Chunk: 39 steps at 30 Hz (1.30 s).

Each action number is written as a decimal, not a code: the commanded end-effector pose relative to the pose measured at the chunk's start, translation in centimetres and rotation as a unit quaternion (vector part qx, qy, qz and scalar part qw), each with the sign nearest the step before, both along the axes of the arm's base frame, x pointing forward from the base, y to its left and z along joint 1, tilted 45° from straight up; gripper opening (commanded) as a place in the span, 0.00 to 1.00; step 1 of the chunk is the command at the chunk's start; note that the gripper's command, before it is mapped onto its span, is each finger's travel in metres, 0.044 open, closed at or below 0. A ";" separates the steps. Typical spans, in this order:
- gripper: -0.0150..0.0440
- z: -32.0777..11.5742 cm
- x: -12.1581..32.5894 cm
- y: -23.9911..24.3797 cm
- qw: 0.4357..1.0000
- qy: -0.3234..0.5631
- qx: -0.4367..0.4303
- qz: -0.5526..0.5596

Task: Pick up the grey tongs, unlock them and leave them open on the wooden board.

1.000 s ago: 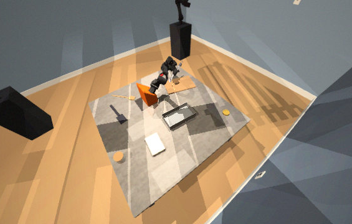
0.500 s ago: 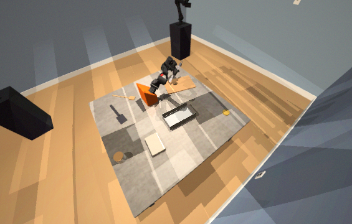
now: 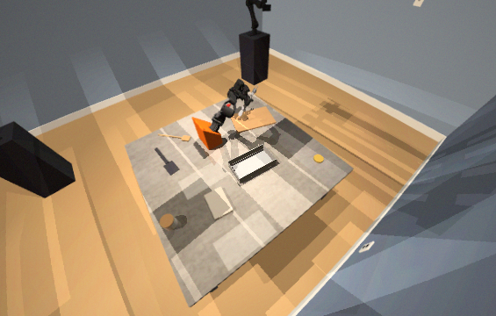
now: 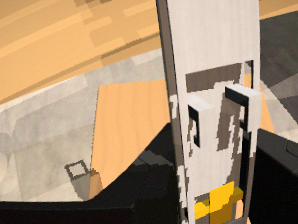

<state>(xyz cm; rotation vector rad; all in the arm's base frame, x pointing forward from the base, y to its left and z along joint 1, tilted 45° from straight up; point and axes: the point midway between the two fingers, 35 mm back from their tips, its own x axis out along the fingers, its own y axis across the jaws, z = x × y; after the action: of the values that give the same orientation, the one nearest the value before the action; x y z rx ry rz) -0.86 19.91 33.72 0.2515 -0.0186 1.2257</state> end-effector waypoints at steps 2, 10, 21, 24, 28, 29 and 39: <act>0.00 0.9 -0.5 1.0 1.000 -0.015 -0.013 0.013; 0.00 1.4 -1.0 3.0 0.997 -0.041 -0.058 0.035; 0.00 0.9 -1.0 5.3 0.987 -0.042 -0.144 0.063; 0.00 0.5 -0.8 5.9 0.982 -0.035 -0.170 0.070; 0.00 0.0 -0.5 6.4 0.975 -0.022 -0.207 0.077; 0.00 -0.2 -0.4 6.5 0.973 -0.018 -0.216 0.079; 0.00 -1.9 0.6 7.2 0.945 0.047 -0.311 0.091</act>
<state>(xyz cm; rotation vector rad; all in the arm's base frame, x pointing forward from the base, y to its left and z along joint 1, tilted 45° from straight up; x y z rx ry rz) -0.44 26.94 32.09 -0.2344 0.4067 1.3455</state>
